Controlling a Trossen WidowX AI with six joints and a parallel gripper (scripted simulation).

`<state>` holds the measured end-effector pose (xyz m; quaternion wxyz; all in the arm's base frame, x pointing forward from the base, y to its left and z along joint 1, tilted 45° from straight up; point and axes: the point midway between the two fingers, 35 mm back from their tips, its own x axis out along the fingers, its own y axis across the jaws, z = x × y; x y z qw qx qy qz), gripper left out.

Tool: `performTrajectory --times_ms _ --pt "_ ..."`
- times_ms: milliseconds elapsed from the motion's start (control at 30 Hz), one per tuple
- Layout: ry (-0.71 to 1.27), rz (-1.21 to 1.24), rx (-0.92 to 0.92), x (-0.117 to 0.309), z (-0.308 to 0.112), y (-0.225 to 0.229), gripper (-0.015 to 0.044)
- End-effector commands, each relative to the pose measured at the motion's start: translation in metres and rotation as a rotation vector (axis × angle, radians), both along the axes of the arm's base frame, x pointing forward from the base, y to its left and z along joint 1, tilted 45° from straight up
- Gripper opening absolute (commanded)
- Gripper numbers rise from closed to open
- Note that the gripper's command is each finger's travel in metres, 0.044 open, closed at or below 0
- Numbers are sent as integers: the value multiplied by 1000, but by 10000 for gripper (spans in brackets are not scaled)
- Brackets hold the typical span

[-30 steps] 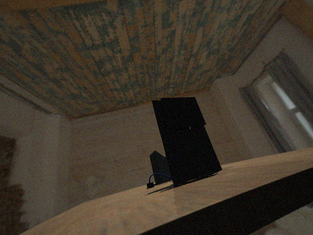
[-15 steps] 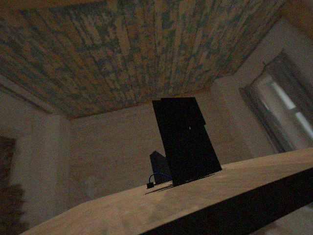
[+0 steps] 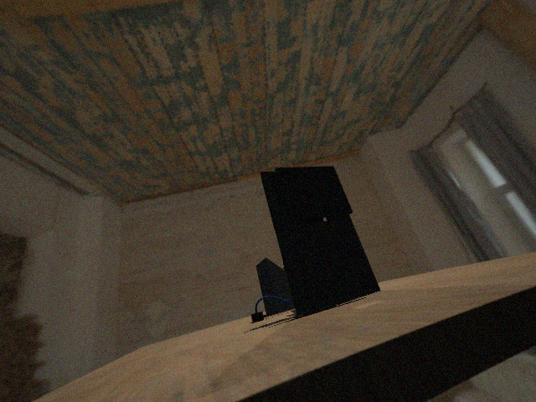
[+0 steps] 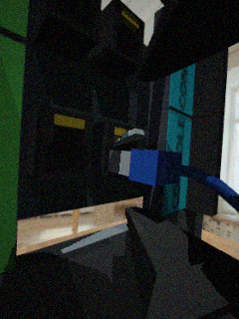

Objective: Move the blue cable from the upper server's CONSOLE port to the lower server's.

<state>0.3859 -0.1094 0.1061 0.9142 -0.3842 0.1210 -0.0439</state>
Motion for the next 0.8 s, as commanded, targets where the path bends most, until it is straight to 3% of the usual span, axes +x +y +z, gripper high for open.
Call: performTrajectory --times_ms 0,767 --pt "7 4 -1 -3 0 0 440" --pt "8 4 -1 -14 8 -6 440"
